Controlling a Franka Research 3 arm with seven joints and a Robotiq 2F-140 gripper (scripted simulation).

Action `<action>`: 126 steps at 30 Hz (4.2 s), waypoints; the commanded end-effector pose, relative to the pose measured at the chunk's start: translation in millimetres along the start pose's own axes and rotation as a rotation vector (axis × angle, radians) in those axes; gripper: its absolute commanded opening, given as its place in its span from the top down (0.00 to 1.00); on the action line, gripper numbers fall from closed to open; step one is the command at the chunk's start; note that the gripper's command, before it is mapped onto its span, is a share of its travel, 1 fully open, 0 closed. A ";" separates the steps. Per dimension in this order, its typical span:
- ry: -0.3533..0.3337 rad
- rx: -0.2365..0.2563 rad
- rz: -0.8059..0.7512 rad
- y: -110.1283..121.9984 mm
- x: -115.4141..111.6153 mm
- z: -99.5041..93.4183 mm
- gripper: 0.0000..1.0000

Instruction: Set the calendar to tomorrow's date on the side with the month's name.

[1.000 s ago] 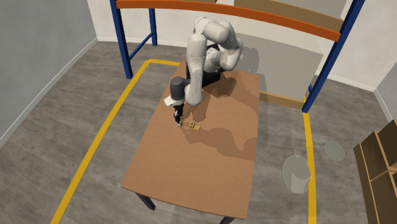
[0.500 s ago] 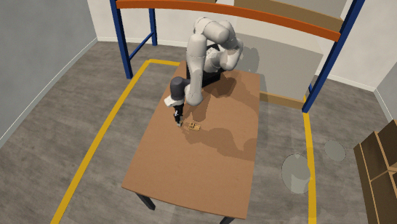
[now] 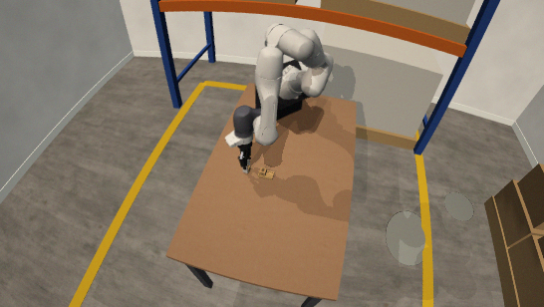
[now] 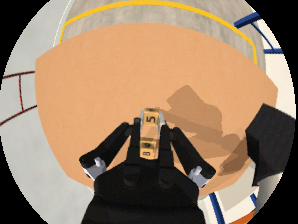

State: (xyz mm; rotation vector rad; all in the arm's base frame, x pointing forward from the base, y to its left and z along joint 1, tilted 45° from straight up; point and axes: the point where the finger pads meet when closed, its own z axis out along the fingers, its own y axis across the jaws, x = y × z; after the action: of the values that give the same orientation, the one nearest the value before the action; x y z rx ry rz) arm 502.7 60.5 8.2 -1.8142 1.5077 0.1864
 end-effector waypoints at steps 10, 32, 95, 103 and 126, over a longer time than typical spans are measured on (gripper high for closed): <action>0.003 0.002 -0.003 -0.9 1.3 0.8 0.83; 0.003 0.002 -0.003 -0.9 1.3 0.9 0.83; 0.003 0.002 -0.003 -0.9 1.3 1.1 0.76; 0.003 0.002 -0.003 -0.9 1.3 1.1 0.71; 0.003 0.002 -0.003 -0.8 1.1 -39.8 0.71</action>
State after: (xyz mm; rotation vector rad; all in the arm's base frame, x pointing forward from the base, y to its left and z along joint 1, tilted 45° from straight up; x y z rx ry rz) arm 497.4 35.8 27.5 -1.8167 1.5135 0.1573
